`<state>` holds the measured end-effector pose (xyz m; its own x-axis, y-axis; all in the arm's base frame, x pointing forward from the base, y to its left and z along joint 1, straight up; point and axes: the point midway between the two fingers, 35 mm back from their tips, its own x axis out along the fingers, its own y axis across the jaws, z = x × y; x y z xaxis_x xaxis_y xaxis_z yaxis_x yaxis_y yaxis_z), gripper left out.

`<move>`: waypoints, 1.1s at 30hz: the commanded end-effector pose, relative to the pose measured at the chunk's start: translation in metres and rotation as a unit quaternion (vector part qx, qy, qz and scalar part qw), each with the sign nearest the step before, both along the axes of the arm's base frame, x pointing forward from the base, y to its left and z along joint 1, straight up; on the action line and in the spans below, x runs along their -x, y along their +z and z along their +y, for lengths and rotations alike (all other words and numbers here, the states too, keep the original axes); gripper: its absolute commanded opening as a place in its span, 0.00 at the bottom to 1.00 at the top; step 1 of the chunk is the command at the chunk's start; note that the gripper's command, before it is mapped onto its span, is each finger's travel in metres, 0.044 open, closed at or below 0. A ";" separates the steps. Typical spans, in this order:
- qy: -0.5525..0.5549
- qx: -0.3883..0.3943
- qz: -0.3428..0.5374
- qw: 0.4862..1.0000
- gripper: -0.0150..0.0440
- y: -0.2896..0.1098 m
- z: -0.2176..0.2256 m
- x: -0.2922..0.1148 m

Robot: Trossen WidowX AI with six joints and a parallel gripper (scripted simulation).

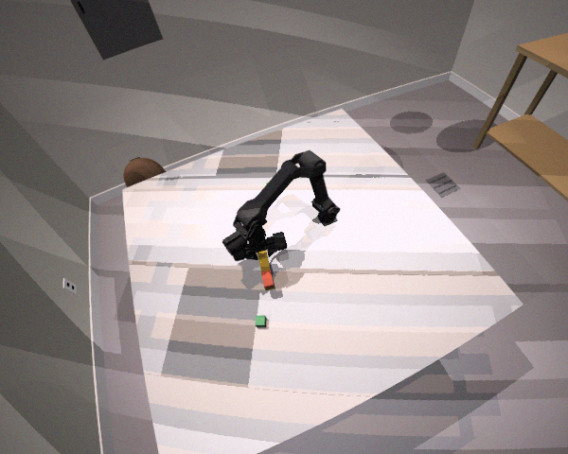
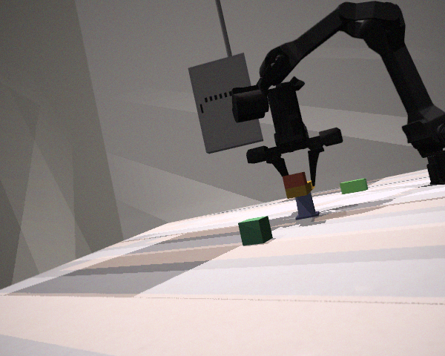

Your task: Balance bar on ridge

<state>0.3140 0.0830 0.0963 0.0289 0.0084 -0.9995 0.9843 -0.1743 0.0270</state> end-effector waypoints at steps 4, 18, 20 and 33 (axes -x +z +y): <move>0.000 0.000 0.000 1.000 0.83 0.000 0.000 0.000; 0.000 0.000 0.000 1.000 1.00 0.082 0.000 -0.001; 0.000 0.000 0.000 1.000 1.00 0.098 -0.001 0.002; 0.000 0.000 0.000 1.000 1.00 0.100 -0.001 0.003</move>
<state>0.3116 0.0824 0.1961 0.0320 0.0093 -0.9994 0.9842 -0.1743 0.0299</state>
